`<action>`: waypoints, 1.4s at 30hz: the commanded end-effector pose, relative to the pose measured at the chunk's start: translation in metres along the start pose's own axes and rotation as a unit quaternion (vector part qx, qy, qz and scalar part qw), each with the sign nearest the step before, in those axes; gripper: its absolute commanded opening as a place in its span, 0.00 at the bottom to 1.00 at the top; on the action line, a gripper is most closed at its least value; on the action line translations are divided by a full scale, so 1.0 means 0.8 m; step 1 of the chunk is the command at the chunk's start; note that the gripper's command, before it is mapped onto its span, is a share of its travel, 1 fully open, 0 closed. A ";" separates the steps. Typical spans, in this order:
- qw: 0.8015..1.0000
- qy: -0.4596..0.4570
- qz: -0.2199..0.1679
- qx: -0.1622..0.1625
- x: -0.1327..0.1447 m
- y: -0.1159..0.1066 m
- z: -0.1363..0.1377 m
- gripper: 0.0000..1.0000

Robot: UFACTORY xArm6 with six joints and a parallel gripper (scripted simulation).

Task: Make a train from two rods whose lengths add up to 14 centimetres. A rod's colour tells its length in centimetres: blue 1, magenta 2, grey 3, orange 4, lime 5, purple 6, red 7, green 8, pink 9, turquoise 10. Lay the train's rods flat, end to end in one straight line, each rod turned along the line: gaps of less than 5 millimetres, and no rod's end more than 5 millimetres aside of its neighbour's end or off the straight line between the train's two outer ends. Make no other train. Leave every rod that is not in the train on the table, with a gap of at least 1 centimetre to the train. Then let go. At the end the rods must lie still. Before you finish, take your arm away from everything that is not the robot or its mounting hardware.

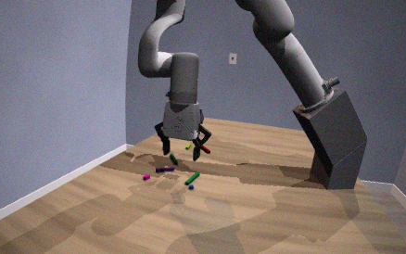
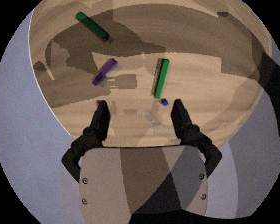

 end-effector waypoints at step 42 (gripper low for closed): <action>0.881 -0.467 0.075 -0.016 -0.152 0.013 -0.023 1.00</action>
Point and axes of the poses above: the point where the finger pads meet when closed, its own y axis out along the fingers, its own z axis across the jaws, x = y × z, the point moved 3 cm from there along -y, back along the fingers, and after that the axes turned 4 degrees about -y, right-handed, at the moved point
